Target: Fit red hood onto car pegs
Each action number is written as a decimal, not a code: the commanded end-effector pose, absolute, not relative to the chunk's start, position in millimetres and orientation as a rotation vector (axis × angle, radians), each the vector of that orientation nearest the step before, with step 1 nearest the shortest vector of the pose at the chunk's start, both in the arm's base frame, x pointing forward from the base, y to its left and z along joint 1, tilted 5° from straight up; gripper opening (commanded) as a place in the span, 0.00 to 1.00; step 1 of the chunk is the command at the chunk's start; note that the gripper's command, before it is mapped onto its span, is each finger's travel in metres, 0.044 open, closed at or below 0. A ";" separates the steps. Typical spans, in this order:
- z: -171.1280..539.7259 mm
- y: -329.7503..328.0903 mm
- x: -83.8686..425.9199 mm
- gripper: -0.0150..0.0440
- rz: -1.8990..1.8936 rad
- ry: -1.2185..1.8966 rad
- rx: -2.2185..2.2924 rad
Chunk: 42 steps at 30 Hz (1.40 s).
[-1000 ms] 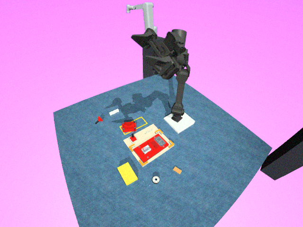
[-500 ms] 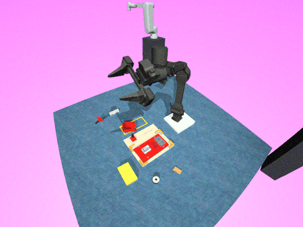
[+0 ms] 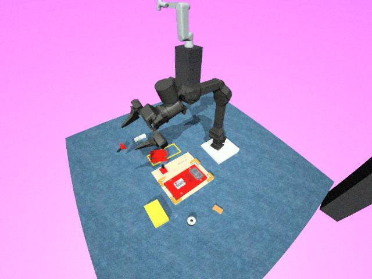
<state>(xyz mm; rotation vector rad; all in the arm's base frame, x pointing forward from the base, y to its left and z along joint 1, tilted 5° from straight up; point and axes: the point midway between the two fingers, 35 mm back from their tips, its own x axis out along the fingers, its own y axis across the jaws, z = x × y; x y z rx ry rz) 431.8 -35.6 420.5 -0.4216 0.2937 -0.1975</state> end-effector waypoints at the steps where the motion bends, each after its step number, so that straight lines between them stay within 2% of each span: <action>1: 388.2 -54.7 434.9 1.00 -0.207 0.407 -0.373; 14: 277.4 -119.1 413.7 1.00 -0.284 0.813 -0.127; 28: 176.7 -169.2 341.5 1.00 -0.434 1.245 0.274; 34: 149.0 -181.7 303.4 1.00 -0.505 1.397 0.457; 42: 147.4 -182.1 302.4 1.00 -0.507 1.401 0.463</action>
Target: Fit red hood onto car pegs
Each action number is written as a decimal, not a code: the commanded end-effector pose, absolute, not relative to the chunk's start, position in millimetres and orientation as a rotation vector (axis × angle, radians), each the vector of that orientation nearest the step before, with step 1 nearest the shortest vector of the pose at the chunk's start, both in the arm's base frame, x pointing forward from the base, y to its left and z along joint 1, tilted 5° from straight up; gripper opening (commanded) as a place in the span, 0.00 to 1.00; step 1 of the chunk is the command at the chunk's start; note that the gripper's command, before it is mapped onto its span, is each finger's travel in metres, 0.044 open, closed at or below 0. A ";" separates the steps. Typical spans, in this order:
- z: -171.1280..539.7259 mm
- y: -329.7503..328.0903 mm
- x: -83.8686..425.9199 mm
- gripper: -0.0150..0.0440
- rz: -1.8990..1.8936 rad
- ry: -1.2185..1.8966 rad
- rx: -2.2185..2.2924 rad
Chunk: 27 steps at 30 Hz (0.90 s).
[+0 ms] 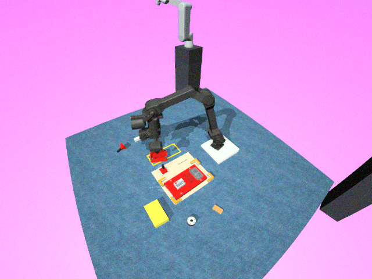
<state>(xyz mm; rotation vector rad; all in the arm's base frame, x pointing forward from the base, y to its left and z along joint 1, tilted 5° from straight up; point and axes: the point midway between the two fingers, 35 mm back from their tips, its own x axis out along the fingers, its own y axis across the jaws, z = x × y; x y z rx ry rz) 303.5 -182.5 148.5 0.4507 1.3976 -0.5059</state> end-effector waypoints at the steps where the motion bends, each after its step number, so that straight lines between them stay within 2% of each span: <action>1: 146.9 -182.1 302.5 1.00 -0.507 1.401 0.463; 27: 132.2 -184.1 304.5 1.00 -0.507 1.401 0.463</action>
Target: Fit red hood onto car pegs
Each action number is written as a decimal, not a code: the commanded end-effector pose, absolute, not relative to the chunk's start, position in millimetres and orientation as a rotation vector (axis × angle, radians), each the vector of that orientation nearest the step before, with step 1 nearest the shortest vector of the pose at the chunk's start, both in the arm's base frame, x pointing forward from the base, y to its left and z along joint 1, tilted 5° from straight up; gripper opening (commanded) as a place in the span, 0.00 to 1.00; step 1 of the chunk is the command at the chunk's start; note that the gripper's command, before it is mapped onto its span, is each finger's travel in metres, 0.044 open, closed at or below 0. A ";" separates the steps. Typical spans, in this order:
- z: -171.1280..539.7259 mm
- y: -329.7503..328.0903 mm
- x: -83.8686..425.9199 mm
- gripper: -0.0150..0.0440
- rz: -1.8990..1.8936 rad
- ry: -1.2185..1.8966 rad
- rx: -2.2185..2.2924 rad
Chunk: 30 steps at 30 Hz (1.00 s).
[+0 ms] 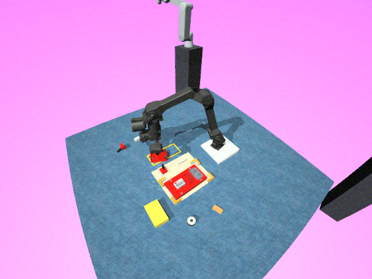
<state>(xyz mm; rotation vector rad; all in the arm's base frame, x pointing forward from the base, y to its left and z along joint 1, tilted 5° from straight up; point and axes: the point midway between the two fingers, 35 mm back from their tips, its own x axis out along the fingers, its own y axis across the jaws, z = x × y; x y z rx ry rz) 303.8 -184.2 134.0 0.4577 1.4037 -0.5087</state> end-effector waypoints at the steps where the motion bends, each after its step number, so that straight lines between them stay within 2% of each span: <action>1: 131.6 -184.1 304.6 1.00 -0.507 1.401 0.463; 30: 115.0 -186.5 305.2 1.00 -0.507 1.401 0.463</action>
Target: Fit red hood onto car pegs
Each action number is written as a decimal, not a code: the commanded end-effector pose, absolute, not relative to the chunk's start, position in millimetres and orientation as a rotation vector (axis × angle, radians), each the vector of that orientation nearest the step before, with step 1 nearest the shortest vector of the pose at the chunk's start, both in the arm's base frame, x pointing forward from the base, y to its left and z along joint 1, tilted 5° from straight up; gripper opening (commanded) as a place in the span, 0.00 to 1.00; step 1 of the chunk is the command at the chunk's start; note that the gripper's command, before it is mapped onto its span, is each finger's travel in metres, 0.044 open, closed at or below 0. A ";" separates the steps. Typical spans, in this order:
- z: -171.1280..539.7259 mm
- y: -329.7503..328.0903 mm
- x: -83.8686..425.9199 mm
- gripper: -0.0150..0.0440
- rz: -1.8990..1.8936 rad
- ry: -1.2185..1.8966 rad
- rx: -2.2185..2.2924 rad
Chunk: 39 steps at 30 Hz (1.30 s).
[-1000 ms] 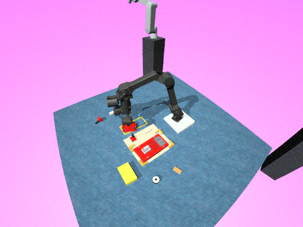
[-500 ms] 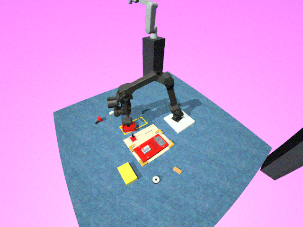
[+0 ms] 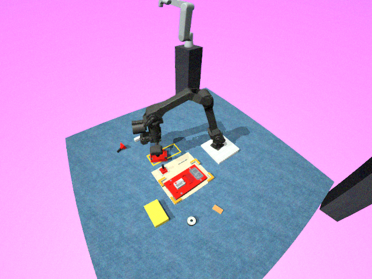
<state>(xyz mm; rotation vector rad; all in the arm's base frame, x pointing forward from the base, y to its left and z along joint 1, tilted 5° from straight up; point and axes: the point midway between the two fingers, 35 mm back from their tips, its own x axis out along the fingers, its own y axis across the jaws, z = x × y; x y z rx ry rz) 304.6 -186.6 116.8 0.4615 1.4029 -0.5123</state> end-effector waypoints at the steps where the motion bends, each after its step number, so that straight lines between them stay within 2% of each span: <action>1: 114.4 -186.6 305.2 1.00 -0.507 1.401 0.463; 39: 92.7 -188.9 304.9 1.00 -0.507 1.401 0.463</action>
